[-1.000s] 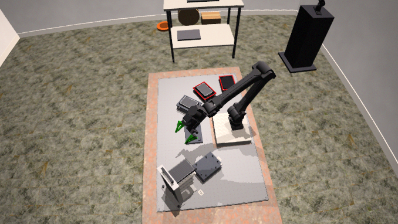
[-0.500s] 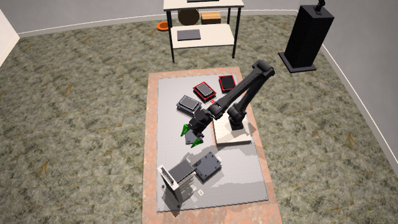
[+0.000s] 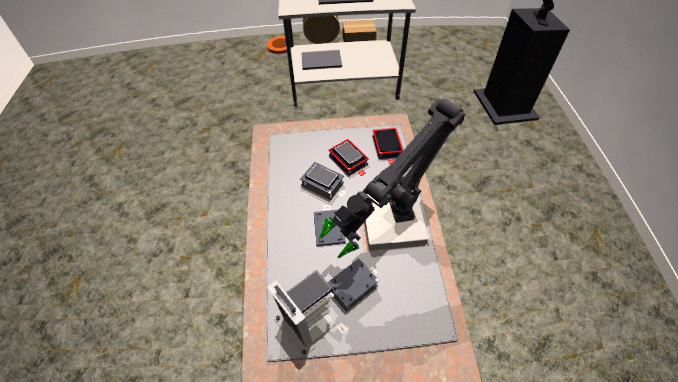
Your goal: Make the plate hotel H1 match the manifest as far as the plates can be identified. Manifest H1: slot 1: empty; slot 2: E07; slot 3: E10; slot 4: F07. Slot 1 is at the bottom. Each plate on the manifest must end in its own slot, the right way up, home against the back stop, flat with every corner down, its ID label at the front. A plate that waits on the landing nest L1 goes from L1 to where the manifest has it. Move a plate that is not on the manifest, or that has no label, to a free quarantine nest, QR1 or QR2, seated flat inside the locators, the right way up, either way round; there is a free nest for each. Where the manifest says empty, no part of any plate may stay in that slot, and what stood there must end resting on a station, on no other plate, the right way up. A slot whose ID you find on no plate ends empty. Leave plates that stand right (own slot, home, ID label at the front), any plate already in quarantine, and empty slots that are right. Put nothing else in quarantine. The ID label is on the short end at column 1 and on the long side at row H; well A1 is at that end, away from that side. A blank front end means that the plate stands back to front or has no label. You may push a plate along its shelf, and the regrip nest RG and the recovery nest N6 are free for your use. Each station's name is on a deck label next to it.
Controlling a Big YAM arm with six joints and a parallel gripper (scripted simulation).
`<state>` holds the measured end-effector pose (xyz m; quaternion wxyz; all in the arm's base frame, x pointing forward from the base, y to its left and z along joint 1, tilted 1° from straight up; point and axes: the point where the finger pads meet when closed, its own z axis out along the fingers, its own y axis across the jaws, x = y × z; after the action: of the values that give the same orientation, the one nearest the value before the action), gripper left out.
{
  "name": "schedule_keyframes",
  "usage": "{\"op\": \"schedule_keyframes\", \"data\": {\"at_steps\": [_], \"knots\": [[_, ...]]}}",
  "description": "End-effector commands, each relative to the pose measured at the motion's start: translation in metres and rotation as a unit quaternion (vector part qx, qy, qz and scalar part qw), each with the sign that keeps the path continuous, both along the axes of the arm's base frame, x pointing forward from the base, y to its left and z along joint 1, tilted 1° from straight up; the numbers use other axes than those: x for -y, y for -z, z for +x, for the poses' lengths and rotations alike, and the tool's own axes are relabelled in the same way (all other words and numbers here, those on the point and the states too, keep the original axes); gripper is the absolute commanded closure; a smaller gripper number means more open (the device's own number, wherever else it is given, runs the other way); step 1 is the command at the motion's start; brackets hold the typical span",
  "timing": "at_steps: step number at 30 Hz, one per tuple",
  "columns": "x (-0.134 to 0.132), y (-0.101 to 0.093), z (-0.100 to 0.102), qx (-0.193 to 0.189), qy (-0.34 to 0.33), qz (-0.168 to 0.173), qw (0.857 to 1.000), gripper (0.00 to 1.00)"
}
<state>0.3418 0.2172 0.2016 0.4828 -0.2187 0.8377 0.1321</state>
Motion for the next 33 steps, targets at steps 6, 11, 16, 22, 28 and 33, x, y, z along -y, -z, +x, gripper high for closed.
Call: {"op": "schedule_keyframes", "data": {"at_steps": [6, 11, 16, 22, 28, 33], "knots": [[-0.017, -0.01, -0.021, 0.002, 0.001, 0.016, 1.0, 0.0], [-0.027, -0.012, -0.034, 0.002, 0.001, 0.017, 1.0, 0.0], [-0.033, -0.011, -0.043, 0.001, 0.001, 0.016, 1.0, 0.0], [-0.044, -0.011, -0.059, 0.0, 0.001, 0.017, 1.0, 0.0], [-0.062, -0.027, -0.071, 0.008, 0.001, 0.028, 1.0, 0.0], [-0.074, -0.044, -0.075, 0.014, 0.001, 0.04, 0.999, 0.0]]}}
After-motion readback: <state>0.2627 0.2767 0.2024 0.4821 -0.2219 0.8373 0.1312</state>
